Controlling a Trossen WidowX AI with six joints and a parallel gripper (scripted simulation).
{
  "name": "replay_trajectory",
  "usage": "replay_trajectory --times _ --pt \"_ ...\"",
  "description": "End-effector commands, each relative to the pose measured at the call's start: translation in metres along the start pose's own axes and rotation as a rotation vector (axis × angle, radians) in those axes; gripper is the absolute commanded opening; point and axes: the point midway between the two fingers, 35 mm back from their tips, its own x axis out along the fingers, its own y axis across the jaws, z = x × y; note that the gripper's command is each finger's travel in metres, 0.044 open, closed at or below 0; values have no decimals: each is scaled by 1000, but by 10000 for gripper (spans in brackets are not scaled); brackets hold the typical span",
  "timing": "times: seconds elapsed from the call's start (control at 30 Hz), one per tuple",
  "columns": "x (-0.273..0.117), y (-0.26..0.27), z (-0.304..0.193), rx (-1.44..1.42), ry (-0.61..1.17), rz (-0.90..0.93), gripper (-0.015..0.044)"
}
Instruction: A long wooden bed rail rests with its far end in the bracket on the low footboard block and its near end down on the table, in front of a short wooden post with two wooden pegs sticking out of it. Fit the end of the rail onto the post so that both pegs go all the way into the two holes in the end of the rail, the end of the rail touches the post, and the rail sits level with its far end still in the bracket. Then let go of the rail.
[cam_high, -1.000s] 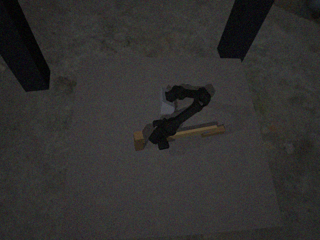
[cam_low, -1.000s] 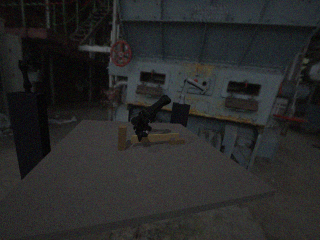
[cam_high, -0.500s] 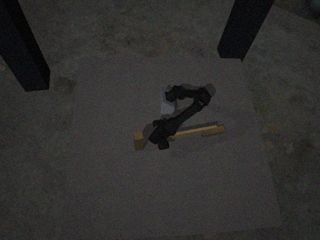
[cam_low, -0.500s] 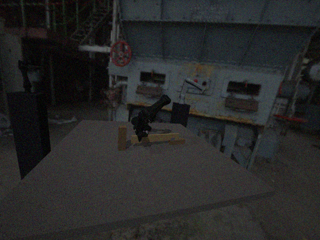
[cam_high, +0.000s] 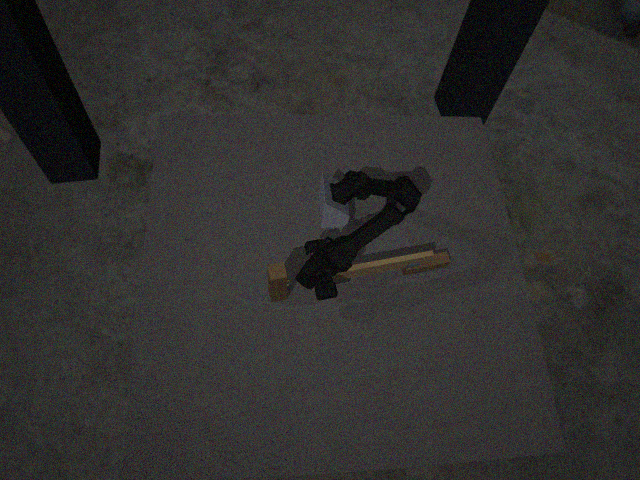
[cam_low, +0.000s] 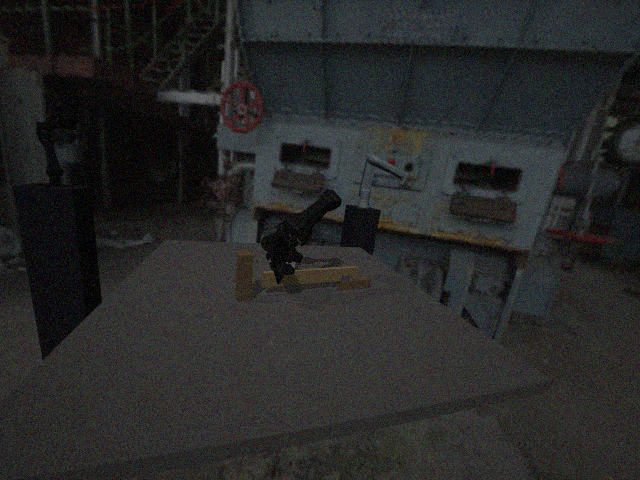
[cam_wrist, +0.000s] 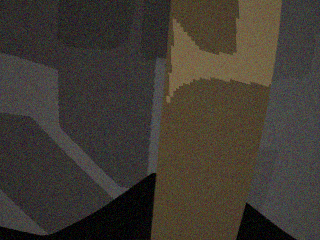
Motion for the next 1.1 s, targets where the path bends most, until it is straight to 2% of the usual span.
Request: replay_trajectory --times 0.0,1.07 --pt "-4 -2 -5 -1 6 -12 0" --pt "-5 -2 -13 -1 7 -12 0"
